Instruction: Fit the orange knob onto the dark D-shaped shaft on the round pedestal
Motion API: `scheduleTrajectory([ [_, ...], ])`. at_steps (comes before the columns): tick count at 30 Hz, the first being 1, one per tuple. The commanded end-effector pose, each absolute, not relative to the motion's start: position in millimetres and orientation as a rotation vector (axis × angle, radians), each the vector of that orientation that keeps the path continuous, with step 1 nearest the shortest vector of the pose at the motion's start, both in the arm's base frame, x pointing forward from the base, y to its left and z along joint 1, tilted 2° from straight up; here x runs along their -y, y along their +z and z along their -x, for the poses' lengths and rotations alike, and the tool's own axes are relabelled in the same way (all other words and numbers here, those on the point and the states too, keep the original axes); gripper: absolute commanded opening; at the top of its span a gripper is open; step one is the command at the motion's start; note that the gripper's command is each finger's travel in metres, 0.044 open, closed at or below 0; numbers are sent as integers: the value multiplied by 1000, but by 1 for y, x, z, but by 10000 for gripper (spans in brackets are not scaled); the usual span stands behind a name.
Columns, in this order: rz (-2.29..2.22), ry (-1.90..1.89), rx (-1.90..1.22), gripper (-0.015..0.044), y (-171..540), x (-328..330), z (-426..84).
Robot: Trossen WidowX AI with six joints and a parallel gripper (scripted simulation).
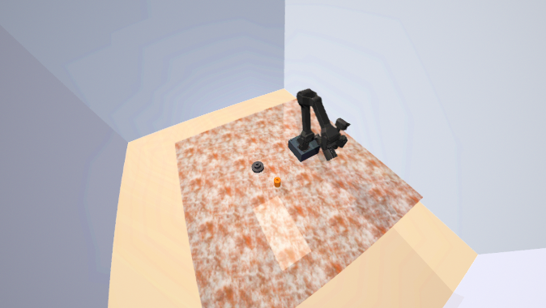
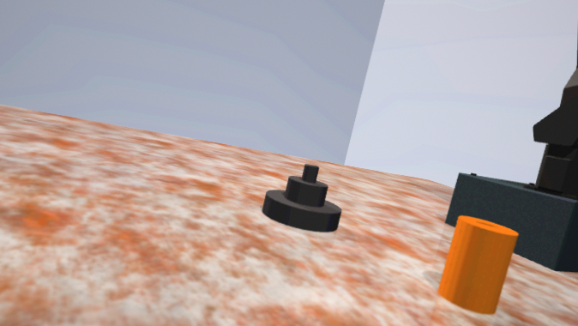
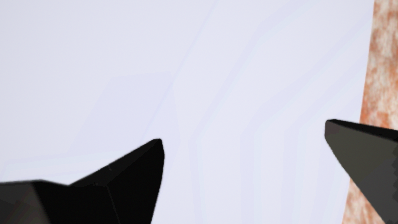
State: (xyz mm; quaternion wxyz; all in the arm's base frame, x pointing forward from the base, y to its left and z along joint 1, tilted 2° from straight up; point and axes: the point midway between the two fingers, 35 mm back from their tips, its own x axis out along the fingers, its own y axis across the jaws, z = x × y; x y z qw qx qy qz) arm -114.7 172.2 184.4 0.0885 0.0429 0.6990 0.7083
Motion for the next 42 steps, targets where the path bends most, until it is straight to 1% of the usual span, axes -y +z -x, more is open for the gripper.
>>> scheduleTrajectory([
  [1, -128, 2108, -2080, 426, 184, -172, 115],
  [2, -123, 2101, -2079, 440, 184, -173, 114],
  [4, -87, 2045, -2067, 440, 178, -179, 104],
  [9, 21, 1799, -2019, 440, 154, -200, 60],
  [15, 93, 1428, -1961, 440, 126, -213, -9],
  [20, 101, 1074, -1897, 440, 106, -209, -79],
  [28, 21, 527, -1762, 440, 89, -170, -187],
  [36, -81, -30, -1566, 440, 86, -86, -282],
  [38, -96, -117, -1530, 440, 87, -70, -294],
  [42, -97, -128, -1525, 440, 87, -66, -296],
])
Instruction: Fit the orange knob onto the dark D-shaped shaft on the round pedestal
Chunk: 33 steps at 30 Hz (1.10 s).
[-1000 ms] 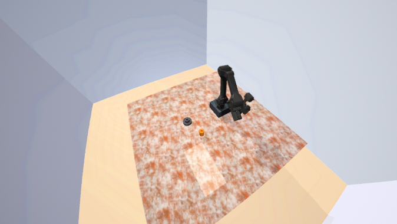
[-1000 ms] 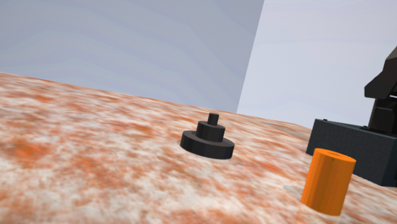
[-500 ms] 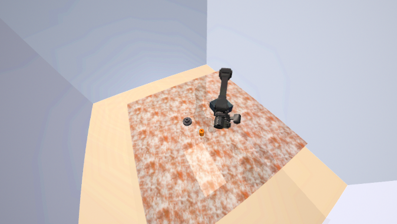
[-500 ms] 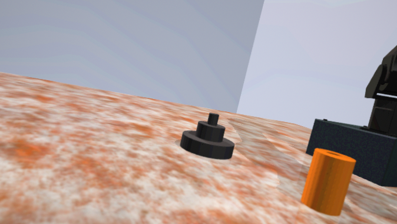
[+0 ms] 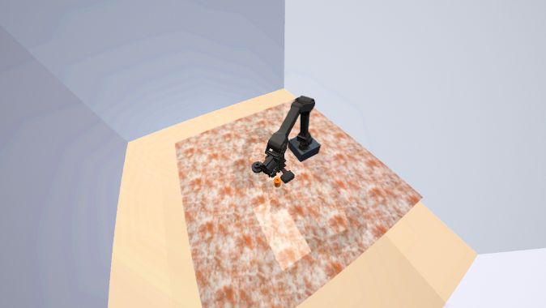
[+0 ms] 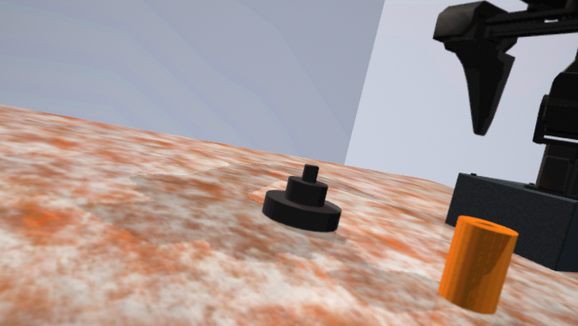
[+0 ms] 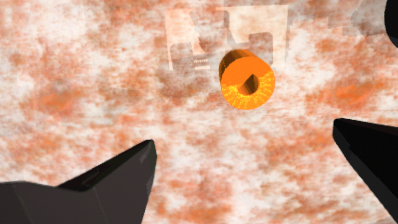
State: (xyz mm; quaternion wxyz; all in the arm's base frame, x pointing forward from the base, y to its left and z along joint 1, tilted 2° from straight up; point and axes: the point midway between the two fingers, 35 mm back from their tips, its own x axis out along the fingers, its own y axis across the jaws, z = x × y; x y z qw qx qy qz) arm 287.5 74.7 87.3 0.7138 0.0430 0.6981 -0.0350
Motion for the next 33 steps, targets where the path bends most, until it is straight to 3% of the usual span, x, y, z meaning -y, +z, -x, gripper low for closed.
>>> scheduleTrajectory([
  [1, -97, -128, -1525, 440, 87, -65, -295],
  [33, -97, -128, -1525, 440, 19, -62, -300],
])
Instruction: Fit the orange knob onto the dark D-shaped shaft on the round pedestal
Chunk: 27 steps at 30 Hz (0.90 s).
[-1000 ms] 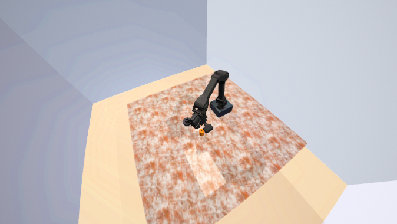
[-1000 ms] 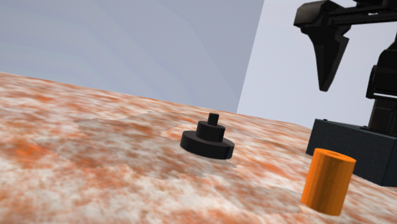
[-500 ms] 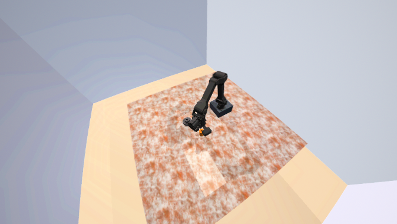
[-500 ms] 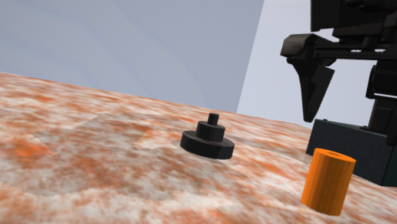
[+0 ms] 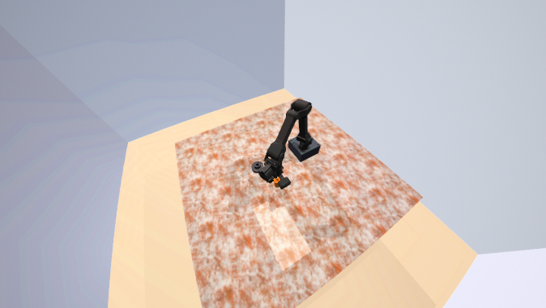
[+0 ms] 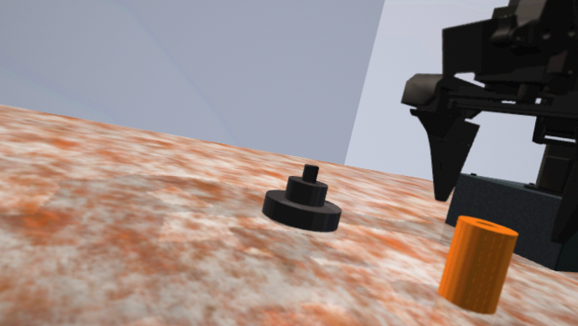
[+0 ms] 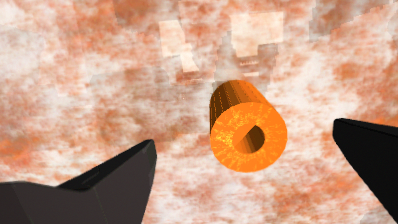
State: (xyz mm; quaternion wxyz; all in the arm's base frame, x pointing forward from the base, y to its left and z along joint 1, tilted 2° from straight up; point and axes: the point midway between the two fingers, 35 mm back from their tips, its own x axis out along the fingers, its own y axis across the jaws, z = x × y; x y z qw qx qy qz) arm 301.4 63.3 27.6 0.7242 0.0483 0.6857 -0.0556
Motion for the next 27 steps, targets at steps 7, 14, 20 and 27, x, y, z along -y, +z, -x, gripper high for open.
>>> scheduleTrajectory([
  [7, -97, -128, -1525, 440, 7, -61, -300],
  [14, -97, -128, -1525, 440, -4, -61, -301],
  [20, -97, -128, -1525, 440, -14, -61, -300],
  [27, -97, -128, -1526, 440, -25, -60, -300],
])
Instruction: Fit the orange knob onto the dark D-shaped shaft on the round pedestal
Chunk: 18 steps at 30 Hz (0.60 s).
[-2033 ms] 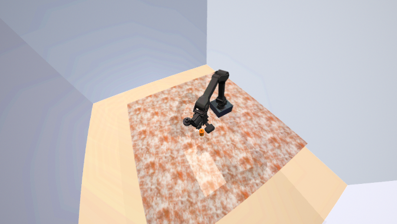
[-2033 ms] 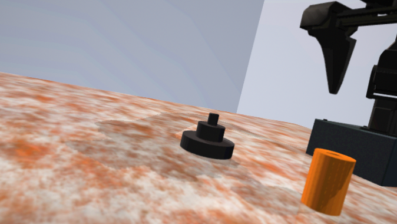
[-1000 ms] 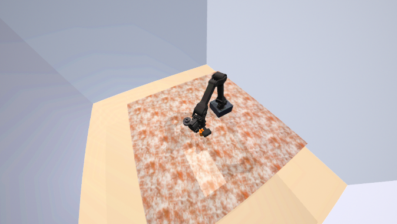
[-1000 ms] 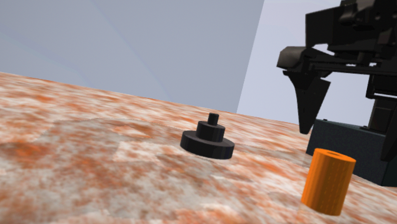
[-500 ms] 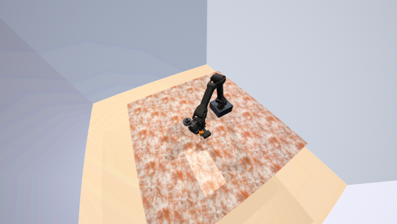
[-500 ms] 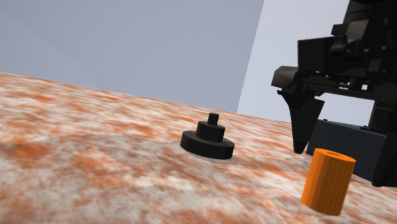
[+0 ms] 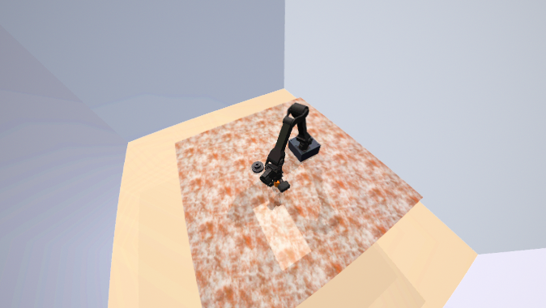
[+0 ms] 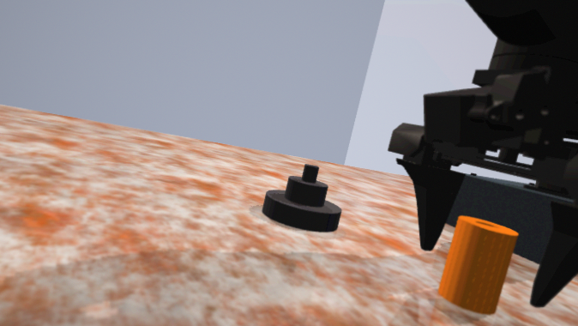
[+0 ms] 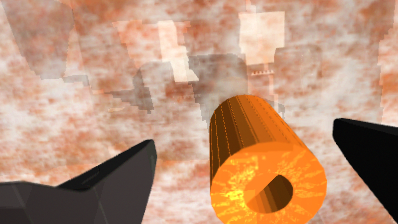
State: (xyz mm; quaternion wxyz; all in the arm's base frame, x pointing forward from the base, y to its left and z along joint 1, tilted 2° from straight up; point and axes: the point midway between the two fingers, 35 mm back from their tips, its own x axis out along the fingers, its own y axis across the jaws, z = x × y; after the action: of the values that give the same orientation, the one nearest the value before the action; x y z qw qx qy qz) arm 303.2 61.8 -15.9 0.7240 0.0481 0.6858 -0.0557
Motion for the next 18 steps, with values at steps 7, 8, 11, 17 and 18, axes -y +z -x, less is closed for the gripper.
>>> scheduleTrajectory([
  [7, -97, -128, -1526, 388, -30, -60, -299],
  [8, -97, -128, -1526, 361, -30, -60, -299],
  [11, -97, -128, -1526, 282, -30, -60, -299],
  [17, -97, -128, -1526, 164, -30, -60, -299],
  [18, -97, -128, -1526, 157, -30, -60, -299],
])
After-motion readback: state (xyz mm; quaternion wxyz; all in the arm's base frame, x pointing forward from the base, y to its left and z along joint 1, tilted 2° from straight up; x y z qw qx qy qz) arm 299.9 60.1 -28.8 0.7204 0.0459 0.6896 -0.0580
